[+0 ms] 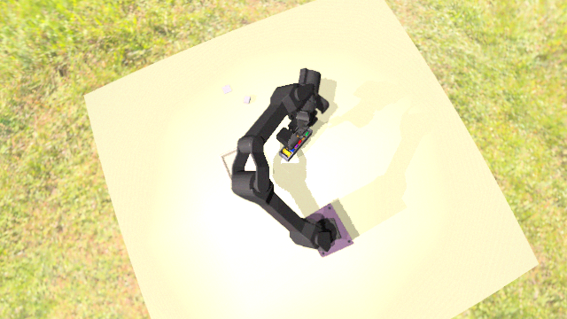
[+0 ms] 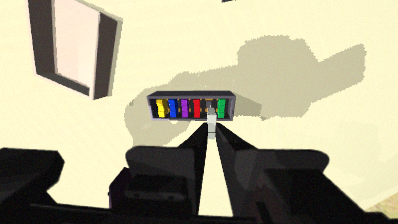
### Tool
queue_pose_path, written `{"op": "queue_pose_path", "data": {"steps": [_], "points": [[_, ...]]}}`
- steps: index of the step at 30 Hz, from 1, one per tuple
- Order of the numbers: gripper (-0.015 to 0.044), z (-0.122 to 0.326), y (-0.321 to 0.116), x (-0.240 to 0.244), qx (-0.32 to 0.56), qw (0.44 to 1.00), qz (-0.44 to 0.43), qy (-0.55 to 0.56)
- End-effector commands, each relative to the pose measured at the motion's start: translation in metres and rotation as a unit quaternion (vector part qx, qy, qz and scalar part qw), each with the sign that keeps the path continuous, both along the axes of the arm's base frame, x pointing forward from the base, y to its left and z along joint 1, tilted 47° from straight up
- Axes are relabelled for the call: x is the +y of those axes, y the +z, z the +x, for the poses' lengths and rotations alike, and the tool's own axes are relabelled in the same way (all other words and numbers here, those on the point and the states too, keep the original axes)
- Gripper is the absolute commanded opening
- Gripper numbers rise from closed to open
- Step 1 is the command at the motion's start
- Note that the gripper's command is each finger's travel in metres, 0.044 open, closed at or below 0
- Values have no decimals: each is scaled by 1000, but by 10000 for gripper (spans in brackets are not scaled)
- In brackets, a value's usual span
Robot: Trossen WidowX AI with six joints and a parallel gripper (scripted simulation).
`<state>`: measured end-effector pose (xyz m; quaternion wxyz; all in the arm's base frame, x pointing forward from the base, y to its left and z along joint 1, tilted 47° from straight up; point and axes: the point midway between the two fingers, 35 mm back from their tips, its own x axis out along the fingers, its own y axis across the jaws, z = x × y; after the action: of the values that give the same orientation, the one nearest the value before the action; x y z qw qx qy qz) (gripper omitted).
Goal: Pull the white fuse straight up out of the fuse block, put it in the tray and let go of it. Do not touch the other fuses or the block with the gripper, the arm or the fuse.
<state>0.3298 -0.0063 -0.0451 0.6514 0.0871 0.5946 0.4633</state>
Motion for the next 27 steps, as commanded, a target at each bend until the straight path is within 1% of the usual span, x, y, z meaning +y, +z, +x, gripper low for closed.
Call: {"op": "queue_pose_path", "data": {"steps": [1,14,27], "points": [[0,1,5,1,-1,1000,-2,2],[0,9,72,64,-2,1000,-11,-1],[0,-11,140,129,-2,1000,-4,-1]]}}
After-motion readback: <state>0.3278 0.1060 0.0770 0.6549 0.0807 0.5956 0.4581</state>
